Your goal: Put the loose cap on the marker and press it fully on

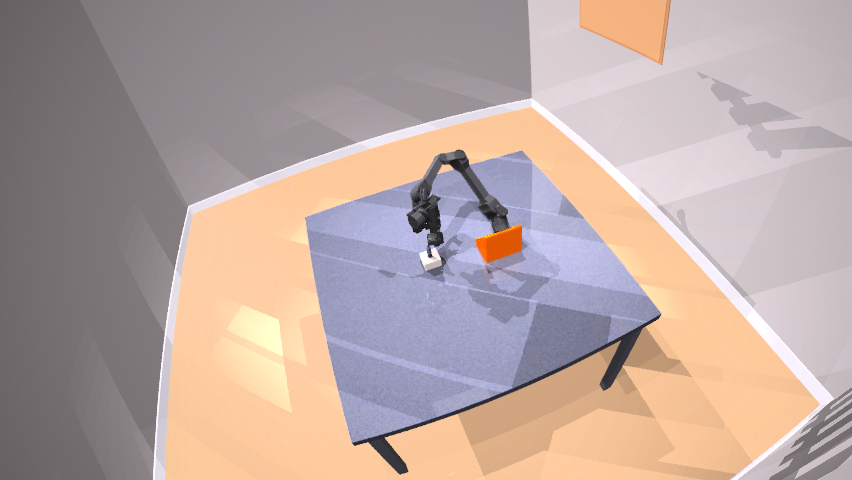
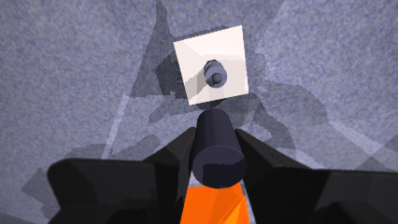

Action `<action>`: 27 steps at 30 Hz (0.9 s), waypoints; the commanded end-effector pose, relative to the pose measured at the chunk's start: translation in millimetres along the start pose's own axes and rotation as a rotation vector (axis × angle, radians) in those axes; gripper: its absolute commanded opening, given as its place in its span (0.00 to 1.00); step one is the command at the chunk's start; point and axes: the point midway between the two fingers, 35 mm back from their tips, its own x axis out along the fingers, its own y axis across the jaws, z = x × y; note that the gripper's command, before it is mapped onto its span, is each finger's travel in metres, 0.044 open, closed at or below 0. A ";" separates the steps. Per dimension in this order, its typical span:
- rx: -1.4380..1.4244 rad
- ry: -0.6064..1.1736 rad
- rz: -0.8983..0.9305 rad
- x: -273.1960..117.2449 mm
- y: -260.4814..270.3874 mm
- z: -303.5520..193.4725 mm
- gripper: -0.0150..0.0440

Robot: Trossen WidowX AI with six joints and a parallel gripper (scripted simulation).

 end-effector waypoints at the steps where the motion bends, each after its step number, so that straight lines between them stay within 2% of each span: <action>1: -0.005 0.000 -0.004 -4.3 0.0 8.4 0.25; 18: -0.005 -0.001 -0.004 -20.8 -0.2 37.1 0.25; 27: -0.005 -0.001 -0.004 -14.8 -0.4 37.4 0.25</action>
